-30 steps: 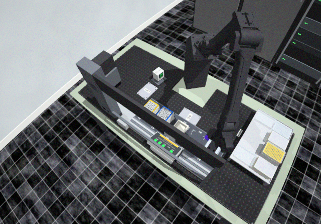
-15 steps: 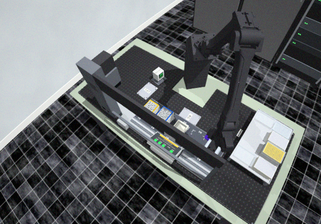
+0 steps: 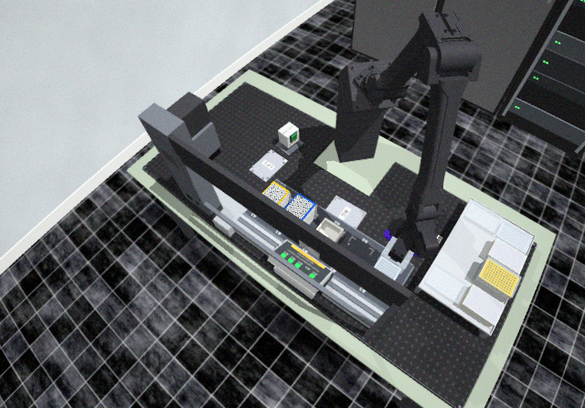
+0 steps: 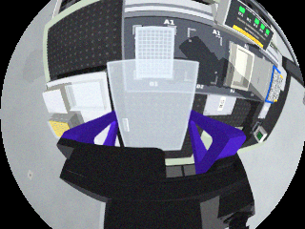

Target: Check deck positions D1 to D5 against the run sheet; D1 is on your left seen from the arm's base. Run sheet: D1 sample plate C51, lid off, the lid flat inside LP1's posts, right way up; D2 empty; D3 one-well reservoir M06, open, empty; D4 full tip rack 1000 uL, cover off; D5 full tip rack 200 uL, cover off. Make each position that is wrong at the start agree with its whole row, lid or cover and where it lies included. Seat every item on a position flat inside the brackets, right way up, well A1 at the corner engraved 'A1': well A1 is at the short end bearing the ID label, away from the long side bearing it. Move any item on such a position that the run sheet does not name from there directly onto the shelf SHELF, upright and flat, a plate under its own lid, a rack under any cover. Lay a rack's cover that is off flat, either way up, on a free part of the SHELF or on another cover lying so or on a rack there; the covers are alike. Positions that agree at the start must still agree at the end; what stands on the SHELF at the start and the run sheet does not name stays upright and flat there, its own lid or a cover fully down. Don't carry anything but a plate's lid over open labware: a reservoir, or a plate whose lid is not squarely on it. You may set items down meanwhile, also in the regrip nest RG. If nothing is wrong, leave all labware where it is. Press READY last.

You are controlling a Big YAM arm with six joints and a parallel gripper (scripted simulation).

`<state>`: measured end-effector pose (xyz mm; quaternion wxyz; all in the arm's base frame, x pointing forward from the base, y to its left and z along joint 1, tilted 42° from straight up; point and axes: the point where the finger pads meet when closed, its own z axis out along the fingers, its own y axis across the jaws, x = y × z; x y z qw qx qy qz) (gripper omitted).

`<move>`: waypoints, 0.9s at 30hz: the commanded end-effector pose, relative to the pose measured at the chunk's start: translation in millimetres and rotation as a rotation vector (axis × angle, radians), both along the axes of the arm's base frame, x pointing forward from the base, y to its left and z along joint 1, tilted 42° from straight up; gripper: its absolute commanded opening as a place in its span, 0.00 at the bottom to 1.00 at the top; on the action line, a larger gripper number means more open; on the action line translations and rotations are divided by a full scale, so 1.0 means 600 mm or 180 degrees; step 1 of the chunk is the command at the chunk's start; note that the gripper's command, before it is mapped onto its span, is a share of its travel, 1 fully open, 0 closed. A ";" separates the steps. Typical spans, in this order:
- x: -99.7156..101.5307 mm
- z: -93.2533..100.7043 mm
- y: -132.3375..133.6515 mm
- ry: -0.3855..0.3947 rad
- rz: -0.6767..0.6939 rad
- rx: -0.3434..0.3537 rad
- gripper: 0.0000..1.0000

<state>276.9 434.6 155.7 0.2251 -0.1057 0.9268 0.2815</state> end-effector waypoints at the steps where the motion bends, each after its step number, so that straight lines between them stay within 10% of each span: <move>1: -0.029 0.015 0.003 -0.0014 -0.0020 0.0136 0.00; 19: -0.149 -0.060 -0.003 0.0024 -0.0015 0.0099 0.00; 27: -0.131 -0.054 -0.004 0.0019 -0.0089 0.0116 0.00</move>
